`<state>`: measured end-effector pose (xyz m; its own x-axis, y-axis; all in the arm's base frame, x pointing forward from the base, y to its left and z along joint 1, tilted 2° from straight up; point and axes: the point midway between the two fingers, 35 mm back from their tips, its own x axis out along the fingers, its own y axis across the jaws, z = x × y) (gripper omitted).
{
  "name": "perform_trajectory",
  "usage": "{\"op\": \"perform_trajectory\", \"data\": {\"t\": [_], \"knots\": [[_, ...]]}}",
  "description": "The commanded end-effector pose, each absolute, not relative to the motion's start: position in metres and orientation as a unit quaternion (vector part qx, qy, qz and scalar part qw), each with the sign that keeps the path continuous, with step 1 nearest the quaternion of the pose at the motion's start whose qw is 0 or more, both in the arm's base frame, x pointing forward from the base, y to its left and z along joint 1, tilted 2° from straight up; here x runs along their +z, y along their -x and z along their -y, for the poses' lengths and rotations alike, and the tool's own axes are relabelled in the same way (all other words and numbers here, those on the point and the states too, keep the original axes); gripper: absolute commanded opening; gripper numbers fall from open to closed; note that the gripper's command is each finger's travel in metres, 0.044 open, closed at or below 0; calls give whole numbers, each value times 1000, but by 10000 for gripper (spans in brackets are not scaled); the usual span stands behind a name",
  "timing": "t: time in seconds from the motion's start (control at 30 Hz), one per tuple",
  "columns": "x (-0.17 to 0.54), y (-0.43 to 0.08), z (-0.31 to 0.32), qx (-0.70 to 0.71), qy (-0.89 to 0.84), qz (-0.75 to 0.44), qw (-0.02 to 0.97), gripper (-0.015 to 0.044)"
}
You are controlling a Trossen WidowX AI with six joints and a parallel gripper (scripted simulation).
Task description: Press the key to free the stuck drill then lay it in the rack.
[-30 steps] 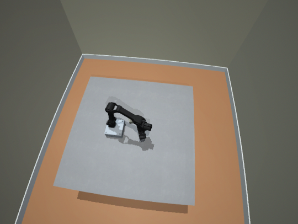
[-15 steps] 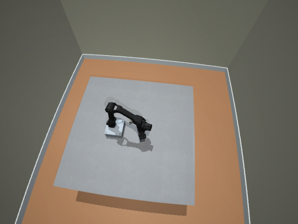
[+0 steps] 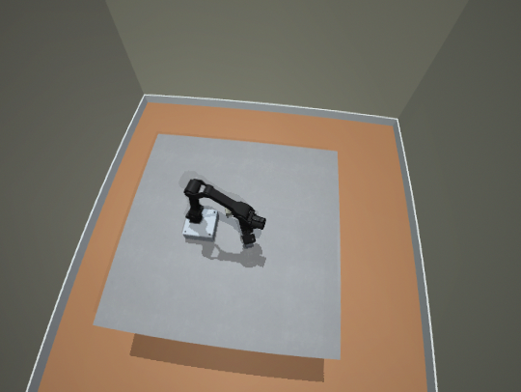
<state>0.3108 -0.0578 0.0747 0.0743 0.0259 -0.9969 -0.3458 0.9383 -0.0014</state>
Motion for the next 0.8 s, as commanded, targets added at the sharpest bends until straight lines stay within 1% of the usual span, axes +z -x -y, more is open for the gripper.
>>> {"op": "perform_trajectory", "data": {"t": [0.0,0.33,0.47,0.63,0.77], "knots": [[49,-310,63,128,117,-686,707,0],[49,-310,63,128,117,-686,707,0],[69,-313,63,128,117,-686,707,105],[124,-313,61,128,117,-686,707,236],[131,-312,61,128,117,-686,707,341]]}}
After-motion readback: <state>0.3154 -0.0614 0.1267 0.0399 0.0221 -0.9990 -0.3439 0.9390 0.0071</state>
